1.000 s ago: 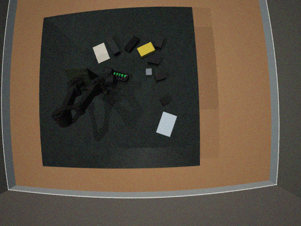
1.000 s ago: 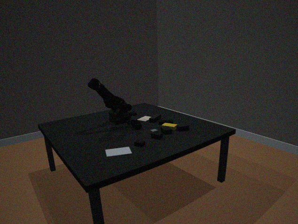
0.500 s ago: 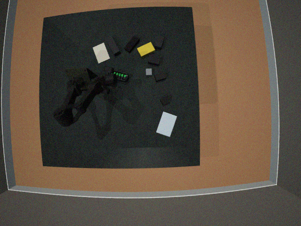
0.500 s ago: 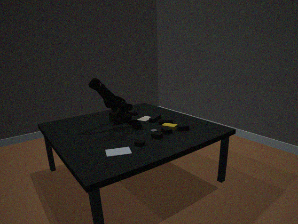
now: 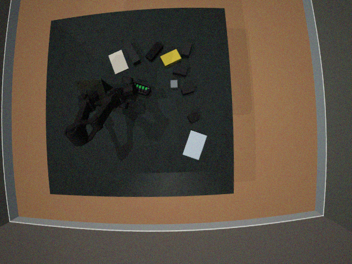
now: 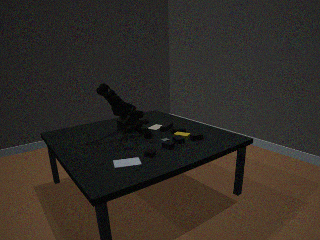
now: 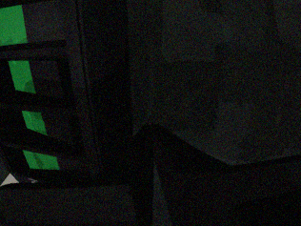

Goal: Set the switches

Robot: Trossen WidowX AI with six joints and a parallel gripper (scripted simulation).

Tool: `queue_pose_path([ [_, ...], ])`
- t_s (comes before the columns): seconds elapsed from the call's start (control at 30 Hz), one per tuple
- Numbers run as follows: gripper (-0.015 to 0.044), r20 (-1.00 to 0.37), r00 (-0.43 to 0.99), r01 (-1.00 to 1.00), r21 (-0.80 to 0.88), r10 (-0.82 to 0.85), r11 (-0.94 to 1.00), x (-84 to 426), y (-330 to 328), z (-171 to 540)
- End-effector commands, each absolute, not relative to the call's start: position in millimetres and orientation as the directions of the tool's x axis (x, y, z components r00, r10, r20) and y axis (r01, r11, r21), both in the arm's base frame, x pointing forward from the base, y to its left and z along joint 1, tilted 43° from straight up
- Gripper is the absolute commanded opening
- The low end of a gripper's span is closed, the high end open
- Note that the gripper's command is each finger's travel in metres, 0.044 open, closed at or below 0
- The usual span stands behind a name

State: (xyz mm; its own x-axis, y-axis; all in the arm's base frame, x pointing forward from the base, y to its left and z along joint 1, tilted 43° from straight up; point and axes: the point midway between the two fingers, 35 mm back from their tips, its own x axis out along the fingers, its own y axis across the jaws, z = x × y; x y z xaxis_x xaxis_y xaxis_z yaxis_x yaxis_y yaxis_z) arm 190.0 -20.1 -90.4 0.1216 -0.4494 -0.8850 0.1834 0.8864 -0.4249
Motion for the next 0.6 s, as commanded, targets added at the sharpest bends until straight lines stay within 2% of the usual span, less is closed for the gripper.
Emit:
queue_pose_path([
  [0.0,0.0,-0.892,0.123,0.183,-0.41,-0.435,0.893,193,-14,-95],
  [0.57,0.0,-0.893,0.124,0.183,-0.409,-0.434,0.894,195,1,-108],
])
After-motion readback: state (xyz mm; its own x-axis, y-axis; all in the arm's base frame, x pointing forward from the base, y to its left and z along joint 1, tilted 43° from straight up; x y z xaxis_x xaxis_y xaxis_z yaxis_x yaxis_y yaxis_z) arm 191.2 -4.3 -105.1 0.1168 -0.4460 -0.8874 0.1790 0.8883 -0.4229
